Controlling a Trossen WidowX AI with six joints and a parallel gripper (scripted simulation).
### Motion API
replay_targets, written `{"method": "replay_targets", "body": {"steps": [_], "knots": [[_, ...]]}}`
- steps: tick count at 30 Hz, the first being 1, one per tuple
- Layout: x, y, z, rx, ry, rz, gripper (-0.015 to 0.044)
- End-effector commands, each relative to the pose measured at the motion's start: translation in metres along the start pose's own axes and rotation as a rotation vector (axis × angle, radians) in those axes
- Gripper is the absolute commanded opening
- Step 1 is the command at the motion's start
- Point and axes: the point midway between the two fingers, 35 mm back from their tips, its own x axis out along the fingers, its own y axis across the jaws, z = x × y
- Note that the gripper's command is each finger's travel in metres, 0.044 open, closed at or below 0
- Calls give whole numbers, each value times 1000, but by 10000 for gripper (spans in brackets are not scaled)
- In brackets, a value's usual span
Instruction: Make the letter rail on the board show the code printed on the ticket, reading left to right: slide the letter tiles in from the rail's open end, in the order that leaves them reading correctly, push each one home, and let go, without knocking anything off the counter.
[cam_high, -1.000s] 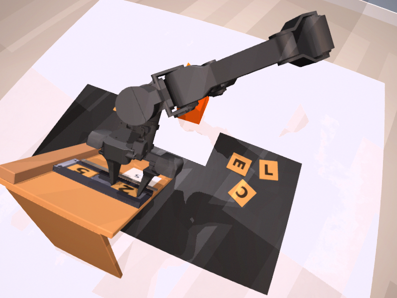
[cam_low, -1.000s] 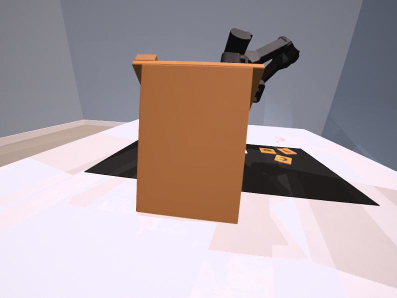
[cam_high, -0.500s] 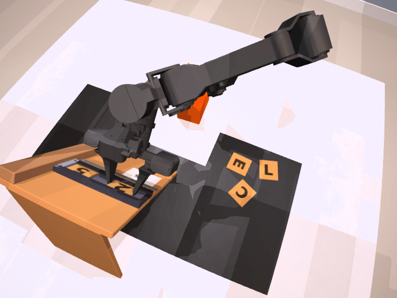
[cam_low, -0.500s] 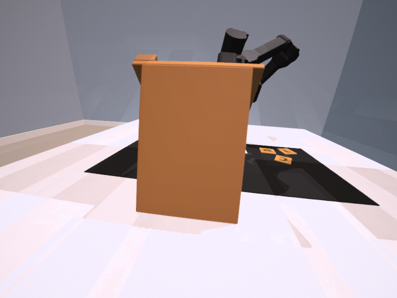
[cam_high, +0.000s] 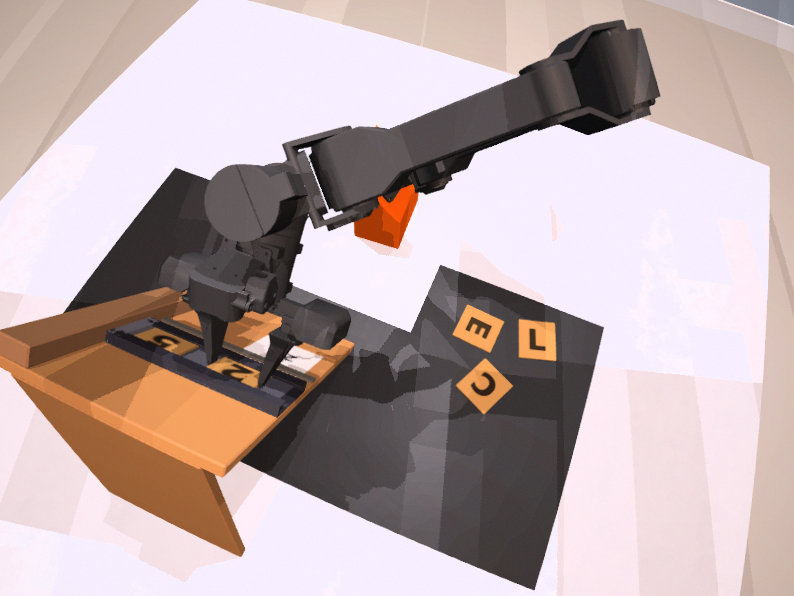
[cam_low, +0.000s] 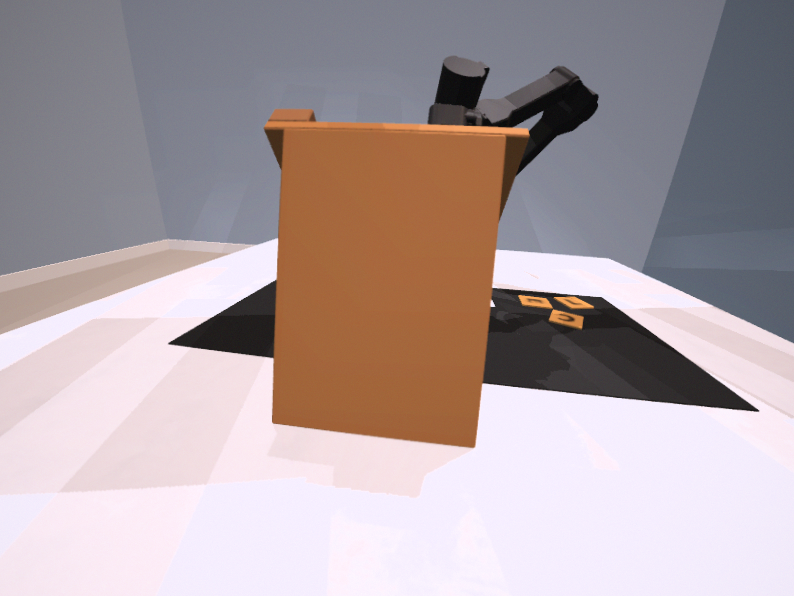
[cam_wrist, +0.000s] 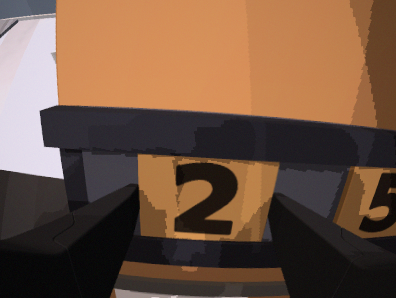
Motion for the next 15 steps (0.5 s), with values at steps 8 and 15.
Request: {"method": "replay_targets", "body": {"steps": [8,15], "knots": [[0,-7,0,-6,0,3,0],[0,-11,1,-6,-1,3,0]]}}
